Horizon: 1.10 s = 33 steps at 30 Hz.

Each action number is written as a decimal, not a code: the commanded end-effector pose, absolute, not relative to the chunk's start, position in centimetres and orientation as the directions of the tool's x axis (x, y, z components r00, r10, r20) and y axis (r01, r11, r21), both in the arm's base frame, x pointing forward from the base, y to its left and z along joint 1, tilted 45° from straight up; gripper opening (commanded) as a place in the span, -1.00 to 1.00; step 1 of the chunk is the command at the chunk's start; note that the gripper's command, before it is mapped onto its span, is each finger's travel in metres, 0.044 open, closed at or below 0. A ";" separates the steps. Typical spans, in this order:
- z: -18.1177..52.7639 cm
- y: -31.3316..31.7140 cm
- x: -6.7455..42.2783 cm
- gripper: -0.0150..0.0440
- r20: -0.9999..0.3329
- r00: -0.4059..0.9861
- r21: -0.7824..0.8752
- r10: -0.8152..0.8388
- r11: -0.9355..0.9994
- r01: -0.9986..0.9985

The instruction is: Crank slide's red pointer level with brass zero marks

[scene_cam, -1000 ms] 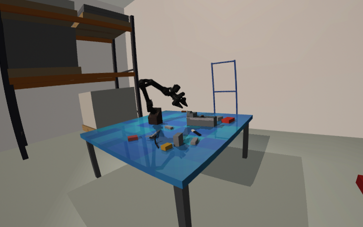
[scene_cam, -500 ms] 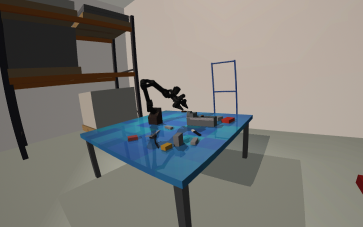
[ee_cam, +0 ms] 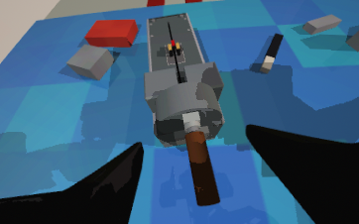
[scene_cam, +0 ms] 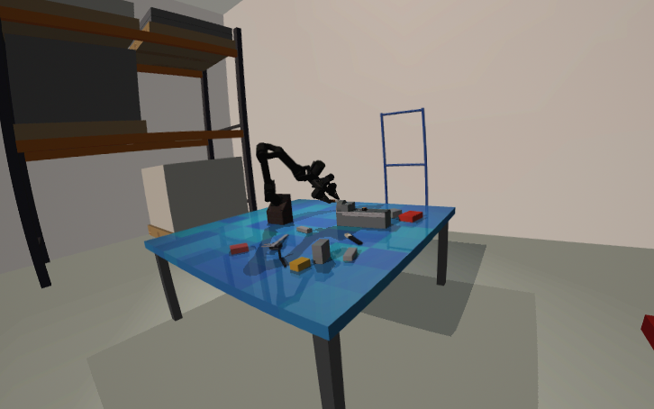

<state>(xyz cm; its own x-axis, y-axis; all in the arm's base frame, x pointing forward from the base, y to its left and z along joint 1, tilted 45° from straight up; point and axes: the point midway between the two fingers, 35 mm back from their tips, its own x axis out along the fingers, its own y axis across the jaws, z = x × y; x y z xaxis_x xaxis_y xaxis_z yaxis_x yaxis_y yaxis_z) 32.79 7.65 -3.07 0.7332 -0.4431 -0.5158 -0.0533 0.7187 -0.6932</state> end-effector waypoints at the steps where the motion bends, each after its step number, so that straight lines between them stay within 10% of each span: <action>1: -3.9 6.9 32.5 1.00 -0.523 0.726 -0.700 -0.447 0.712 -0.065; 11: -4.7 6.0 32.4 1.00 -0.521 0.727 -0.701 -0.448 0.710 -0.065; 28: -4.7 6.0 32.4 -0.49 -0.521 0.727 -0.701 -0.448 0.710 -0.065; 33: -4.7 6.0 32.4 -0.49 -0.521 0.727 -0.701 -0.448 0.710 -0.065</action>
